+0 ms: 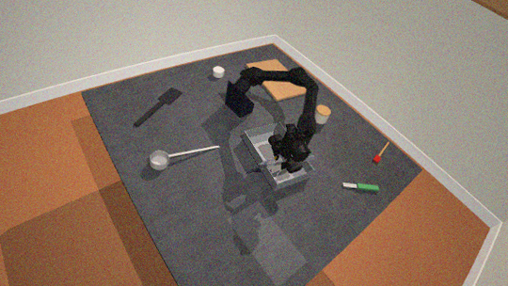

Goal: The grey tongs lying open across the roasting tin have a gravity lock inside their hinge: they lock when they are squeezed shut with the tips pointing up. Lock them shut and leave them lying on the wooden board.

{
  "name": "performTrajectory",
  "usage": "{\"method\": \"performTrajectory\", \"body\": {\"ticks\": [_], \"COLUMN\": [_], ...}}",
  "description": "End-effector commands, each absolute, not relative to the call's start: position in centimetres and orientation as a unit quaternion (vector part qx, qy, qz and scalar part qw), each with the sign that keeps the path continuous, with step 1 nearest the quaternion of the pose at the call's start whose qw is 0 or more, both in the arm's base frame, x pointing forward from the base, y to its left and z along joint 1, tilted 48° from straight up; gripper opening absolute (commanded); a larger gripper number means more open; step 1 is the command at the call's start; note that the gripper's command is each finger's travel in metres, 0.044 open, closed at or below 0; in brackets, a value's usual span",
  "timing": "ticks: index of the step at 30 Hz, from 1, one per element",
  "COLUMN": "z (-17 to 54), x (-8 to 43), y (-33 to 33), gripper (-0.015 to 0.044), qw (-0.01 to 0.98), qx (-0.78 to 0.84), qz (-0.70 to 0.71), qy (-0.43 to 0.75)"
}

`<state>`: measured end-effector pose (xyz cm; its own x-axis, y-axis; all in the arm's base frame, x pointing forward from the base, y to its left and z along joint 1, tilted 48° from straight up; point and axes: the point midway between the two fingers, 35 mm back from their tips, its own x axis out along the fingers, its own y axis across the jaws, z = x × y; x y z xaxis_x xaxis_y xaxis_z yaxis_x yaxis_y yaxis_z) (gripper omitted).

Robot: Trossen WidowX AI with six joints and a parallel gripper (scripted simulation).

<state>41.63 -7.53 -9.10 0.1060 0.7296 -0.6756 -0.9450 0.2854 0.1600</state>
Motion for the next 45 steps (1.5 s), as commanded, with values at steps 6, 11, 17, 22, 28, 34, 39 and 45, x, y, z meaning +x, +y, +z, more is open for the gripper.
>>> {"method": "performTrajectory", "body": {"ticks": [6, 11, 17, 22, 28, 34, 39, 45], "z": [-9.1, -9.1, -9.1, -9.1, -9.1, -9.1, -9.1, -8.2], "x": [41.6, 41.6, 41.6, 41.6, 41.6, 41.6, 41.6, 41.7], "y": [-7.5, -7.5, -7.5, -7.5, -7.5, -7.5, -7.5, -8.7], "gripper": [0.0188, 0.0155, 0.0115, 0.0082, 0.0042, -0.0038, -0.0150, -0.0150], "qw": [0.726, 0.726, 0.726, 0.726, 0.726, 0.726, 0.726, 0.726], "qx": [-0.159, -0.159, -0.159, -0.159, -0.159, -0.159, -0.159, -0.159], "qz": [0.577, 0.577, 0.577, 0.577, 0.577, 0.577, 0.577, 0.576], "qy": [0.339, 0.339, 0.339, 0.339, 0.339, 0.339, 0.339, 0.339]}}
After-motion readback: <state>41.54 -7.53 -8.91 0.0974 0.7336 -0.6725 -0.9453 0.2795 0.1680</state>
